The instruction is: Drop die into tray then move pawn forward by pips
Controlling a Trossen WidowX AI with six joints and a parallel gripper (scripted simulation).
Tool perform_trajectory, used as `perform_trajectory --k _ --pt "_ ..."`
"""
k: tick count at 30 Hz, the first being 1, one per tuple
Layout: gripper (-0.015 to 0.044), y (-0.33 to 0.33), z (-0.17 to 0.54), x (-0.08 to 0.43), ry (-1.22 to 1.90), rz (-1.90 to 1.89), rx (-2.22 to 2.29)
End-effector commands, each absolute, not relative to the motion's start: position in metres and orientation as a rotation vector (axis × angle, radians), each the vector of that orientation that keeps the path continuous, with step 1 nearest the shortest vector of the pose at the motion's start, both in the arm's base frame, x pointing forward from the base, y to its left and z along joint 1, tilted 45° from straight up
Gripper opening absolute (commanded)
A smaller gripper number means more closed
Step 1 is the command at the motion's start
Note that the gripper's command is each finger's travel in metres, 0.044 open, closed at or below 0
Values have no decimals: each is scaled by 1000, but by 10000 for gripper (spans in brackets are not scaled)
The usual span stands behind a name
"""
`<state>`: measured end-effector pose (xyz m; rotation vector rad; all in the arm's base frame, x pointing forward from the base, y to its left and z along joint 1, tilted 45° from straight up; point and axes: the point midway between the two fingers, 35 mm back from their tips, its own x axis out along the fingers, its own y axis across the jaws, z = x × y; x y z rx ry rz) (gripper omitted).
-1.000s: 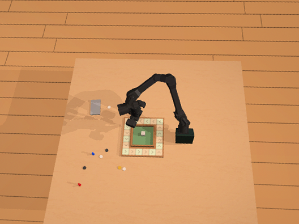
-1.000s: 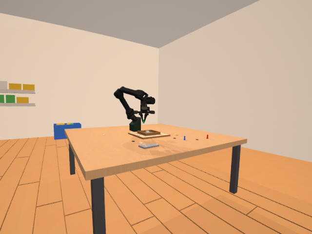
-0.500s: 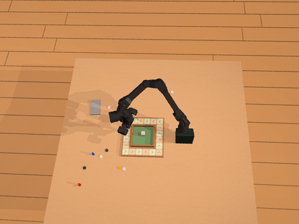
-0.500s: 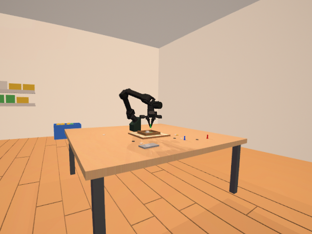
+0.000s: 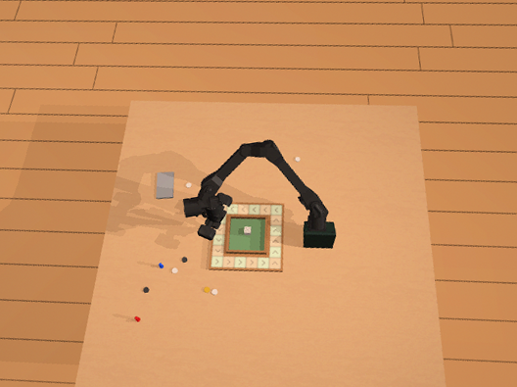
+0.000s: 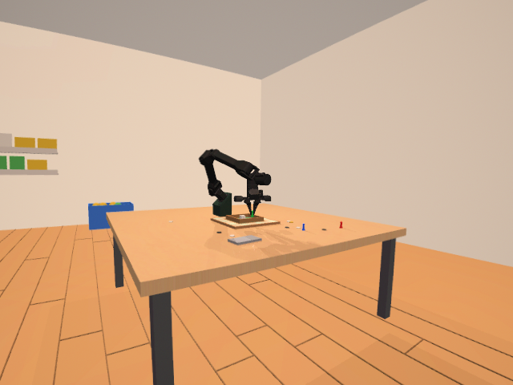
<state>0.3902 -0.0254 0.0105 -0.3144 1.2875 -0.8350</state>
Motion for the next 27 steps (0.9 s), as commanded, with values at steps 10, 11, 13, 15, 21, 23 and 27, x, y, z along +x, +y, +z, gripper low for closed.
perform_trajectory --k 10,11,13,15,21,23,27 --pt "0 -42 -9 387 1303 -839 -332" --pt "0 -43 -10 387 1303 -839 -332" --pt "0 -45 -12 388 1303 -839 -332" --pt "0 -47 -14 388 1303 -839 -332" --pt "26 -48 -13 390 1296 -840 -319" --pt "79 -48 -13 390 1296 -840 -319" --pt "184 -48 -13 390 1296 -840 -319"
